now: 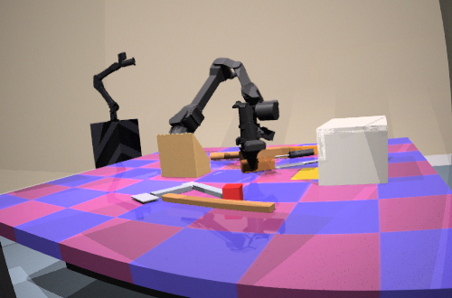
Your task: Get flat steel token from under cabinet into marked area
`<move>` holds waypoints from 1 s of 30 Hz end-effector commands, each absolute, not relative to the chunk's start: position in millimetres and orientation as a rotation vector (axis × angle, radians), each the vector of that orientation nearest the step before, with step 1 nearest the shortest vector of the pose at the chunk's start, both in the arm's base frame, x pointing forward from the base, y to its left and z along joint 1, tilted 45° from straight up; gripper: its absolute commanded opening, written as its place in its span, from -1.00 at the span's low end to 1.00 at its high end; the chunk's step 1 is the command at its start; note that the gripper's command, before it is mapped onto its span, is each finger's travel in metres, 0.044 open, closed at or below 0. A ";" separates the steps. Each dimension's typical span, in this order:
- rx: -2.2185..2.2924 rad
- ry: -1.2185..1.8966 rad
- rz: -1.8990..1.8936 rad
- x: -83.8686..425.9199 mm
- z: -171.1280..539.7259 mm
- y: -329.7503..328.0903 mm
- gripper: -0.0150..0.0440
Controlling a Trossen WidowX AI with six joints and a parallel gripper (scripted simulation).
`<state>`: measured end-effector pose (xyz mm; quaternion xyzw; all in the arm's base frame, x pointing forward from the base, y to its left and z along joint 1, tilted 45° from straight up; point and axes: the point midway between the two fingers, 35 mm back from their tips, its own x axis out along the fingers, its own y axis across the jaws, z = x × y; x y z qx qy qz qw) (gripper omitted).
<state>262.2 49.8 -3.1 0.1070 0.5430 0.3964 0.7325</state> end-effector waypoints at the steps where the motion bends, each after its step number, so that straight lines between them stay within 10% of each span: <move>1: 0.234 1.192 0.868 265.0 -6.0 44.8 -0.49; 30: 0.232 1.192 0.867 263.5 -29.4 20.8 -0.49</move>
